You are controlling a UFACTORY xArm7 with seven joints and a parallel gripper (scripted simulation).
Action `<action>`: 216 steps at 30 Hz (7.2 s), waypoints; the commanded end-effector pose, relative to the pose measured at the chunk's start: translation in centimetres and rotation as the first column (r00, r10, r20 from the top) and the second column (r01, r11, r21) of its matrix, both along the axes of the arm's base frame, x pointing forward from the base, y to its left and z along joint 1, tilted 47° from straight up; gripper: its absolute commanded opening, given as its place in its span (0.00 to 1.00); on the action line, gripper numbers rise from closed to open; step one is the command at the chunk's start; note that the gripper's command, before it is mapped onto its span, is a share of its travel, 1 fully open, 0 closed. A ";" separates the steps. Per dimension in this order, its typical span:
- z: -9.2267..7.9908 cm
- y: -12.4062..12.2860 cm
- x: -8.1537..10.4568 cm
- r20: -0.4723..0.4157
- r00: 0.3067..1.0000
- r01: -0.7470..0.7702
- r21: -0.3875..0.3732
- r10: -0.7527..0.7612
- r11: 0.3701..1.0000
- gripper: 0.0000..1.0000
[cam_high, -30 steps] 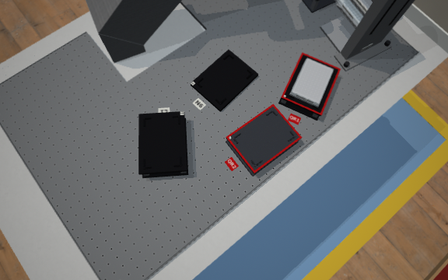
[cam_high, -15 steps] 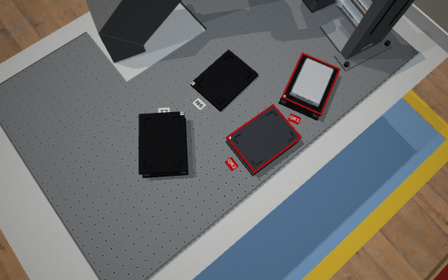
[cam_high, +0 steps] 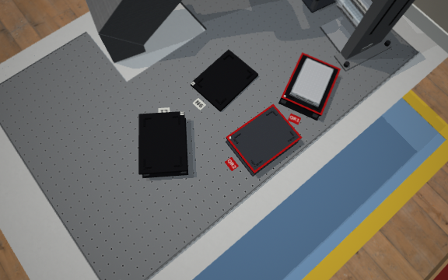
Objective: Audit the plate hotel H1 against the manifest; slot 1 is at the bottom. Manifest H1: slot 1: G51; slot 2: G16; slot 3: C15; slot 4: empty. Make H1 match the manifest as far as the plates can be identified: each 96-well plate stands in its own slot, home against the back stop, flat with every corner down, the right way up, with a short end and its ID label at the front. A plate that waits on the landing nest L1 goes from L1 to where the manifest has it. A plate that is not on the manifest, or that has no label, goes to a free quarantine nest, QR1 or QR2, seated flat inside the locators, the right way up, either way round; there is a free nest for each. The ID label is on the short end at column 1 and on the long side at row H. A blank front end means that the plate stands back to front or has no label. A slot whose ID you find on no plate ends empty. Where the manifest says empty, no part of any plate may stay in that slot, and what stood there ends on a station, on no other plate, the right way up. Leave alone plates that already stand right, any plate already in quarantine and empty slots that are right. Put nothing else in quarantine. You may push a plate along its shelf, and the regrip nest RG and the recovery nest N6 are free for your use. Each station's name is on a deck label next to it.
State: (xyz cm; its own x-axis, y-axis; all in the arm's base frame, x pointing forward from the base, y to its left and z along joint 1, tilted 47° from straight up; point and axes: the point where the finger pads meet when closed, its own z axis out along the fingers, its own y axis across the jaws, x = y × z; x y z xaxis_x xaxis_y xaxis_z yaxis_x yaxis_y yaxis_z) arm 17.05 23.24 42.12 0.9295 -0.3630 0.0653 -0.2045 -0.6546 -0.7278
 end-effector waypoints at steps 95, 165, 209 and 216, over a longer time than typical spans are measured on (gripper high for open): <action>-9.7 9.7 4.5 0.002 1.000 0.000 0.003 0.000 1.000 1.00; -13.4 13.2 6.1 0.002 1.000 0.000 0.003 0.000 1.000 1.00; -14.1 13.9 6.5 0.002 1.000 0.000 0.003 0.000 1.000 0.00; -14.1 13.9 6.5 0.002 1.000 0.000 0.003 0.000 1.000 0.00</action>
